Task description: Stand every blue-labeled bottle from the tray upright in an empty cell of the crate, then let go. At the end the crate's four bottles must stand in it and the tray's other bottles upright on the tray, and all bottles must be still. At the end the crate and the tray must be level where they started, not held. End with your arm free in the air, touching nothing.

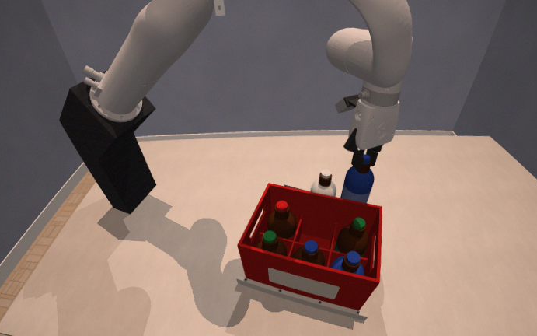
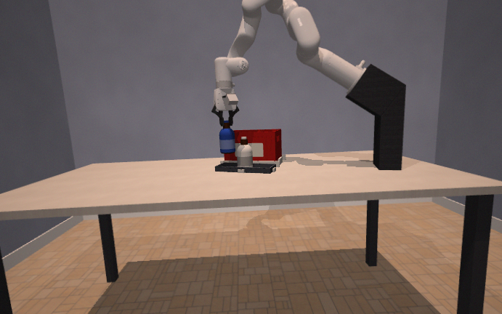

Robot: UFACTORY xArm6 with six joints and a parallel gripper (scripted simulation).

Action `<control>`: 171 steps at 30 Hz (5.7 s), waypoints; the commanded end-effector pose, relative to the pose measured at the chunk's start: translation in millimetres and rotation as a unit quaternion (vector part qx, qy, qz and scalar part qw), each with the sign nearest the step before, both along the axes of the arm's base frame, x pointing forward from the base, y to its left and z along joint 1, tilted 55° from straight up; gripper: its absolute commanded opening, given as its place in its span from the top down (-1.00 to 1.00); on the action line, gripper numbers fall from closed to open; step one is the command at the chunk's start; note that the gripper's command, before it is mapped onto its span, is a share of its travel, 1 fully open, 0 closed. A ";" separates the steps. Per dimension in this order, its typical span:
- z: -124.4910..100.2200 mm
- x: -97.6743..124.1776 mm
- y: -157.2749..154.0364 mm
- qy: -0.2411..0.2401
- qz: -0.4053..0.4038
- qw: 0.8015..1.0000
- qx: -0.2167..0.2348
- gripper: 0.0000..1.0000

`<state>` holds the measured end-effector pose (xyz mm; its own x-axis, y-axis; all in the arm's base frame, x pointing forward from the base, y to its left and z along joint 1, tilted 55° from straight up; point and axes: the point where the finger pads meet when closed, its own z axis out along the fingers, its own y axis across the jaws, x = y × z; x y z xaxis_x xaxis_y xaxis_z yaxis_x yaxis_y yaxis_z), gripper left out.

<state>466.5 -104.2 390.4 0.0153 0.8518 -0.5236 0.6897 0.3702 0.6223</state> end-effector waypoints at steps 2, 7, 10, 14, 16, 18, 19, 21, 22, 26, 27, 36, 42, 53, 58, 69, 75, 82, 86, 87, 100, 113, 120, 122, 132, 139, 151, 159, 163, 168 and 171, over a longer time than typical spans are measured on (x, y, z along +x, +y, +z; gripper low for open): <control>3.0 -0.9 0.8 -0.002 0.000 1.000 0.000 1.00; 3.2 -1.1 1.0 -0.002 0.000 1.000 0.000 1.00; 3.2 -1.1 1.0 -0.002 0.000 1.000 0.000 1.00; 3.2 -1.1 1.0 -0.002 0.000 1.000 0.000 1.00; 3.2 -1.1 1.0 -0.002 0.000 1.000 0.000 1.00; 3.2 -1.1 1.0 -0.002 0.000 1.000 0.000 1.00; 3.2 -1.1 1.0 -0.002 0.000 1.000 0.000 1.00; 3.2 -1.1 1.0 -0.002 0.000 1.000 0.000 1.00; 3.2 -1.2 1.0 -0.002 0.000 1.000 0.000 1.00; 3.5 -1.5 1.1 -0.002 0.000 1.000 0.000 1.00; 3.6 -1.7 1.2 -0.002 0.000 1.000 0.000 1.00; 5.4 -3.9 2.4 -0.002 0.000 1.000 0.000 1.00; 8.3 -7.5 4.2 -0.002 0.000 1.000 0.000 1.00; 14.2 -15.0 8.0 -0.002 0.000 1.000 0.000 1.00; 17.7 -19.4 10.3 -0.002 0.000 1.000 0.000 1.00; 23.1 -26.2 13.8 -0.002 0.000 1.000 0.000 1.00; 25.3 -28.9 15.2 -0.002 0.000 1.000 0.000 1.00; 26.2 -30.0 15.7 -0.002 0.000 1.000 0.000 1.00; 26.3 -30.2 15.8 -0.002 0.000 1.000 0.000 1.00; 26.3 -30.3 15.8 -0.002 0.000 1.000 0.000 1.00; 26.3 -30.3 15.8 -0.002 0.000 1.000 0.000 1.00; 28.0 -32.3 16.9 -0.002 0.000 1.000 0.000 1.00; 30.7 -35.7 18.6 -0.002 0.000 1.000 0.000 1.00; 31.8 -37.1 19.3 -0.002 0.000 1.000 0.000 1.00; 37.2 -43.8 22.7 -0.002 0.000 1.000 0.000 1.00; 42.0 -49.9 25.8 -0.002 0.000 1.000 0.000 1.00; 47.4 -56.6 29.2 -0.002 0.000 1.000 0.000 1.00; 49.3 -59.0 30.4 -0.002 0.000 1.000 0.000 1.00; 49.6 -59.4 30.6 -0.002 0.000 1.000 0.000 1.00; 49.6 -59.4 30.6 -0.002 0.000 1.000 0.000 1.00; 49.6 -59.4 30.6 -0.002 0.000 1.000 0.000 1.00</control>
<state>407.1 -73.9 437.9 0.0151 0.8516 -0.5239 0.6897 0.3705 0.6221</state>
